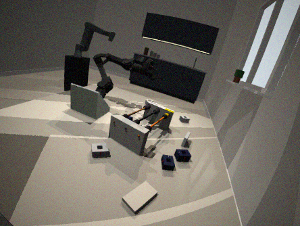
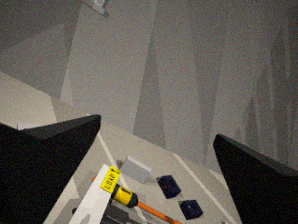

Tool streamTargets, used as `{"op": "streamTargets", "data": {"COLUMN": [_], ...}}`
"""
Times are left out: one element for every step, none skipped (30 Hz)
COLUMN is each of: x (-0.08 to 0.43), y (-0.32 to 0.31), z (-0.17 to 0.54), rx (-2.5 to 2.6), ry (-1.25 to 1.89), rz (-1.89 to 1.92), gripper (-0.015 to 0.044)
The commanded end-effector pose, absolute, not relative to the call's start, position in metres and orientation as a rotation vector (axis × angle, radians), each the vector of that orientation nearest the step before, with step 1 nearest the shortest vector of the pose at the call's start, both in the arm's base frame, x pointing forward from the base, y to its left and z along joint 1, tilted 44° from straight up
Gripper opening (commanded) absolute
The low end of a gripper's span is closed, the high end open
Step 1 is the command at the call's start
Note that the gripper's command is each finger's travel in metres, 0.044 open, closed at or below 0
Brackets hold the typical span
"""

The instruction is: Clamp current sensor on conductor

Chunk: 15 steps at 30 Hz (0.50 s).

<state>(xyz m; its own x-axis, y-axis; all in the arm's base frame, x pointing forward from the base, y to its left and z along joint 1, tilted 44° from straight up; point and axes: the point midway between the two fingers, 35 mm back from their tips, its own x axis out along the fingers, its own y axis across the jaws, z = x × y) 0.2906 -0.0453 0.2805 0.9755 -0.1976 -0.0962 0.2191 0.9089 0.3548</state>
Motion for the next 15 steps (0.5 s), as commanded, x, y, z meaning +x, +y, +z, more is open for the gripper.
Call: {"op": "streamTargets", "data": {"x": [0.3157,0.3157,0.3157,0.3157,0.3157,0.3157,0.3157,0.3157,0.3157,0.3157,0.3157,0.3157,0.3157,0.3157,0.3174], "y": [0.0,0.0,0.0,0.0,0.0,0.0,0.0,0.0,0.0,0.0,0.0,0.0,0.0,0.0,0.0001], "z": [0.3229,0.3229,0.3229,0.3229,0.3229,0.3229,0.3229,0.3229,0.3229,0.3229,0.3229,0.3229,0.3229,0.3229,0.3217], "rx": [0.0,0.0,0.0,0.0,0.0,0.0,0.0,0.0,0.0,0.0,0.0,0.0,0.0,0.0,-0.003], "ry": [-0.05,-0.05,-0.05,-0.05,-0.05,-0.05,-0.05,-0.05,-0.05,-0.05,-0.05,-0.05,-0.05,-0.05,-0.04], "rz": [0.0,0.0,0.0,0.0,0.0,0.0,0.0,0.0,0.0,0.0,0.0,0.0,0.0,0.0,0.004], "gripper": [0.044,0.044,0.044,0.044,0.044,0.044,0.044,0.044,0.044,0.044,0.044,0.044,0.044,0.044,0.044]}}
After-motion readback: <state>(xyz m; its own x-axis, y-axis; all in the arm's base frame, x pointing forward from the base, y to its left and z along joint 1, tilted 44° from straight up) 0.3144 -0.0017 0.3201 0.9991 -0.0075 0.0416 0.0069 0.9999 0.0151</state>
